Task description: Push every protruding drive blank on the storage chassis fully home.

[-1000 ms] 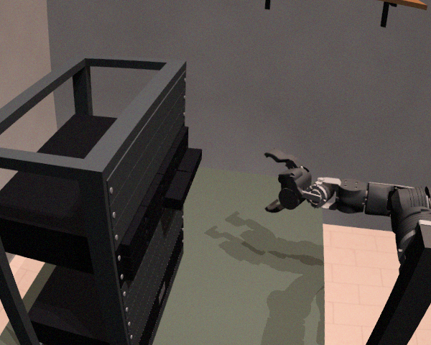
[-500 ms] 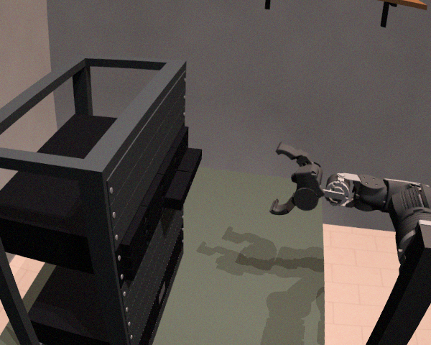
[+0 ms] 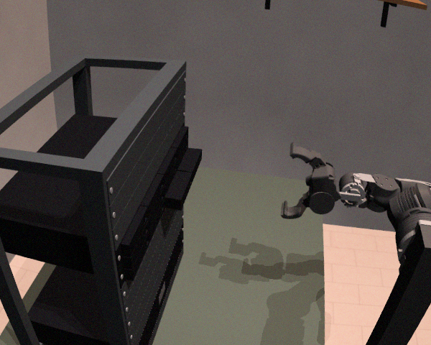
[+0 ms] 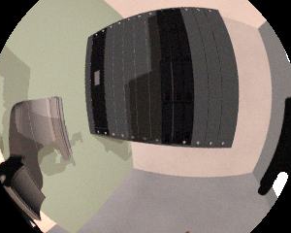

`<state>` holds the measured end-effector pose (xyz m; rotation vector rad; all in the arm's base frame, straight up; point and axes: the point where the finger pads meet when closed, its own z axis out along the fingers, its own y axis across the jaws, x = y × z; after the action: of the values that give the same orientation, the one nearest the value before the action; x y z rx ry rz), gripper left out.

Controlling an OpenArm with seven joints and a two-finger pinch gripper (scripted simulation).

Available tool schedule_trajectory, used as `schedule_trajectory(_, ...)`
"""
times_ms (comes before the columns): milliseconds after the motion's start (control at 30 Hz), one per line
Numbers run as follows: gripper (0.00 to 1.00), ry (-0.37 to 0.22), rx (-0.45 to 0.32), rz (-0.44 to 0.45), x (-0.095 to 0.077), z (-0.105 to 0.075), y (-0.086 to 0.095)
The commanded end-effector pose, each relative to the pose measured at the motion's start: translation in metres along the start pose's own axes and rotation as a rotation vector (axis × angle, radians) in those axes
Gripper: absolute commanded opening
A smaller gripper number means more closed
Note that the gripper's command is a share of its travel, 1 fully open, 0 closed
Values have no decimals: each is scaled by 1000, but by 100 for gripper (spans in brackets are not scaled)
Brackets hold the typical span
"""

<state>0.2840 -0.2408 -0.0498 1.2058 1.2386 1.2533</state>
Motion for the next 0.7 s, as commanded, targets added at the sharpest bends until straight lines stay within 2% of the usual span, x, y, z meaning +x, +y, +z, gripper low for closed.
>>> schedule_trajectory(0,100,3,-2,-7,1,0,2)
schedule_trajectory(667,100,13,-4,-14,5,-3,4)
